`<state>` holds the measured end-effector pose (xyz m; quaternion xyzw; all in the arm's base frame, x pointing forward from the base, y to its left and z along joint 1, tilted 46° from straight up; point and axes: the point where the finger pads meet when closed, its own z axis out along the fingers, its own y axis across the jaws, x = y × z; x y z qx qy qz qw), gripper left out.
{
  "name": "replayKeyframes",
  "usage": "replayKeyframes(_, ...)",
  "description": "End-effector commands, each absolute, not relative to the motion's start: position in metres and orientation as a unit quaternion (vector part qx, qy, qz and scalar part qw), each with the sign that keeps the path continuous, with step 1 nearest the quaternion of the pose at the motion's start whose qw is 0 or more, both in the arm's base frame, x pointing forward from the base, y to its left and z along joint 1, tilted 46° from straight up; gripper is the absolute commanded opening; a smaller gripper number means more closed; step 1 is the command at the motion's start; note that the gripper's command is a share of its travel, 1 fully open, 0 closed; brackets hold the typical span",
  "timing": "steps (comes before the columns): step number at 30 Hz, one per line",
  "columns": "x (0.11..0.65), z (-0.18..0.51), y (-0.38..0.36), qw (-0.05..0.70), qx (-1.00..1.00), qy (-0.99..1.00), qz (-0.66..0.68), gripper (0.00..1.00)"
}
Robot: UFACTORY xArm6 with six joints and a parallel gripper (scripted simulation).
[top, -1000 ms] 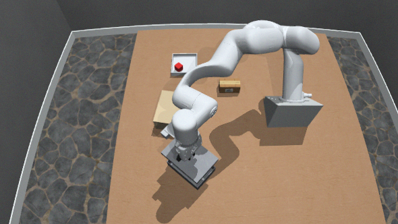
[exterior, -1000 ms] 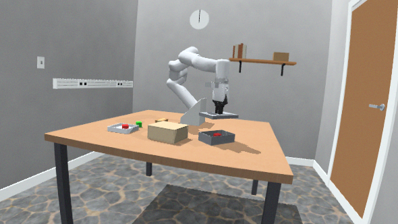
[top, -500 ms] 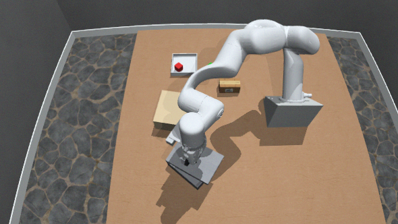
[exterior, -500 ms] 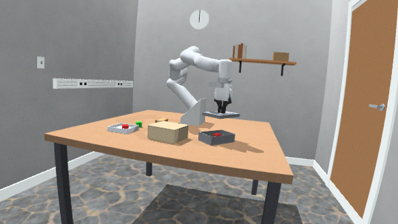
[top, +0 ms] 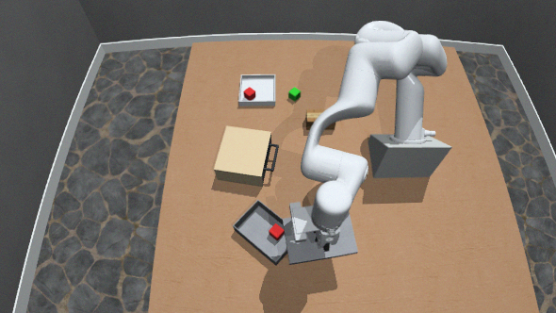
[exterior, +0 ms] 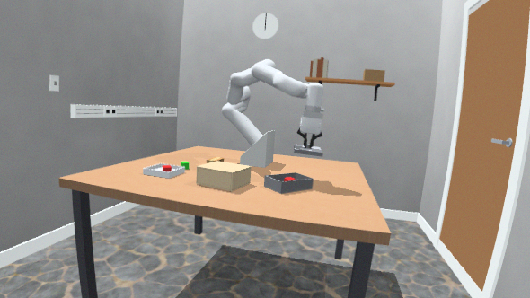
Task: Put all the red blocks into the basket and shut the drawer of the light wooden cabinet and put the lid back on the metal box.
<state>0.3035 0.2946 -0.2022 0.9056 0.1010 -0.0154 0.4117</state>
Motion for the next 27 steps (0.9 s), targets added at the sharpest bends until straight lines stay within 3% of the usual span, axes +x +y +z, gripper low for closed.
replayKeyframes(1,0.2696,-0.2059,0.2974,0.396,0.887,0.228,-0.067,0.0)
replayKeyframes(11,0.2678,-0.2062,0.2971,0.362,0.822,0.413,-0.147,0.0)
replayKeyframes(27,0.2678,-0.2062,0.2971,0.36,0.821,0.418,-0.149,0.0)
